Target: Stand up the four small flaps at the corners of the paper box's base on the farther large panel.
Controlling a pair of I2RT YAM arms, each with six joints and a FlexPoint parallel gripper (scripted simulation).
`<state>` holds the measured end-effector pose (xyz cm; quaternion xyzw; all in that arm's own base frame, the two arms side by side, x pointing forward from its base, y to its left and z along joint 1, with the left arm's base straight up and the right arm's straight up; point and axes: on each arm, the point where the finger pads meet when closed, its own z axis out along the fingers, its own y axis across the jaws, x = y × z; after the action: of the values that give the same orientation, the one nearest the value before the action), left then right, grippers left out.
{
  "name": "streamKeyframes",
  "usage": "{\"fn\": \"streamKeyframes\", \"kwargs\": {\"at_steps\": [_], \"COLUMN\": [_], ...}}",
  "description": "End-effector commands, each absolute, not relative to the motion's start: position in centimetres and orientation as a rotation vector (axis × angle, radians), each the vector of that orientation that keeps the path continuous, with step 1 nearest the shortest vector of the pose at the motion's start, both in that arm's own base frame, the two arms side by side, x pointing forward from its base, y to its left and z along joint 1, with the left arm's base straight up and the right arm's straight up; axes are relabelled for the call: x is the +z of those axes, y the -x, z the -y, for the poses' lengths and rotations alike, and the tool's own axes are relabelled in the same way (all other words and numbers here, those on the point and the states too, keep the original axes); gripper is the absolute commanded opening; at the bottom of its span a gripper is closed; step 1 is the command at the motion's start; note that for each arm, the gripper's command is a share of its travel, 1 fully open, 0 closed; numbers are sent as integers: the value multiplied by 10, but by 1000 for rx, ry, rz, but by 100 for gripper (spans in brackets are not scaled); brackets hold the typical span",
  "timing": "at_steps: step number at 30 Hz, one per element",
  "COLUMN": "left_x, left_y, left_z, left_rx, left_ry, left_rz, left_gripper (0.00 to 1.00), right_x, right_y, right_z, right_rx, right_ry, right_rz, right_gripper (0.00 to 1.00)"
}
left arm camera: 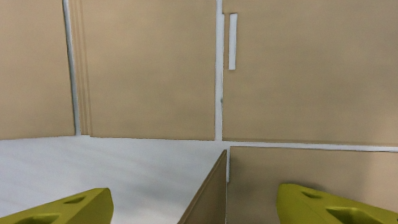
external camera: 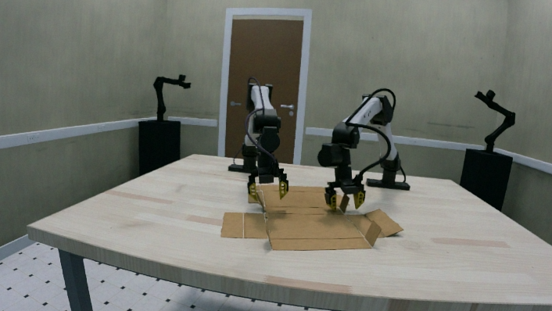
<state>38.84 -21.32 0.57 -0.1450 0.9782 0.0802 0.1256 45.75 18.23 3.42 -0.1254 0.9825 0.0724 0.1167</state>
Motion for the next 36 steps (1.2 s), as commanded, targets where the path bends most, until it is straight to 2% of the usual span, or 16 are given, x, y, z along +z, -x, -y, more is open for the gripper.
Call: {"fn": "streamKeyframes", "kwargs": {"at_steps": [1,18,22,36], "left_x": [9,9,9,9], "left_y": [-390,-390,-390,-390], "left_z": [216,216,216,216], "left_rx": [223,223,223,223], "left_ry": [426,426,426,426], "left_rz": [-2845,-2845,-2845,-2845], "left_gripper": [77,77,77,77], "right_x": [76,79,79,64], "right_y": [-462,-456,-455,-458], "right_z": [-193,-215,-216,-224], "right_rx": [223,227,227,235], "right_ry": [361,360,360,366], "right_rz": [-2806,-2806,-2806,-2810], "right_gripper": [77,77,74,54]}}
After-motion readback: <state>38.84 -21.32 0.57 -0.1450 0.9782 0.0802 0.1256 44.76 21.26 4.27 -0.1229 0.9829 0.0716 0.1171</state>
